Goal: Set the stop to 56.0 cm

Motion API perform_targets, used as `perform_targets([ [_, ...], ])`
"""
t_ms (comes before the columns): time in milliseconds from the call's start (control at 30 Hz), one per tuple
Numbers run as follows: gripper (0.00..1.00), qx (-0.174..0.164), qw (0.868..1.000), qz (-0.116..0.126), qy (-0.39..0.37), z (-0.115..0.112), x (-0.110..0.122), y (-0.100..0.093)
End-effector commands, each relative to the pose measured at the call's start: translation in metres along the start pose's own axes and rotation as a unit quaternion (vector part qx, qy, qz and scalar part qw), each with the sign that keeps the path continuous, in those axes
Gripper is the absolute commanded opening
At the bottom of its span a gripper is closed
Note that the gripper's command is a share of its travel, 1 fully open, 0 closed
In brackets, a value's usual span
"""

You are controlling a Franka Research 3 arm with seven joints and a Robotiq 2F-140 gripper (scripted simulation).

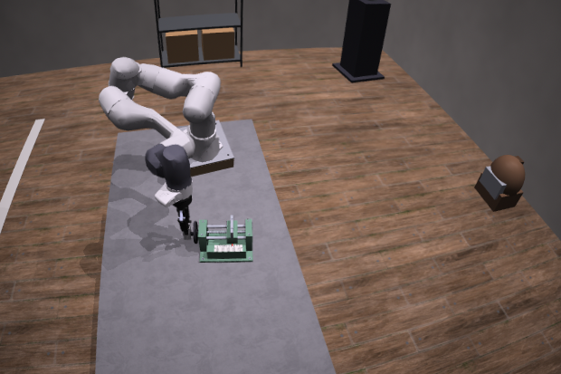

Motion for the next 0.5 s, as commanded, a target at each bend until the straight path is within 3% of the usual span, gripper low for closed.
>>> perform_targets([
  [0, 0.04, 0.0, 1.0, -0.002, 0.002, 0.0, 0.004, -0.002],
  [467, 0.04, 0.0, 1.0, -0.002, 0.002, 0.0, 0.013, -0.014],
])
Point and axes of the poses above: the point where the finger pads meet when closed, its own y axis out along the fingers, its own x axis across the jaws, z = x × y, the point moved 3 cm from there along -y, back along the fingers, and after that the axes turned 4 degrees about y, right-handed, at the moved point
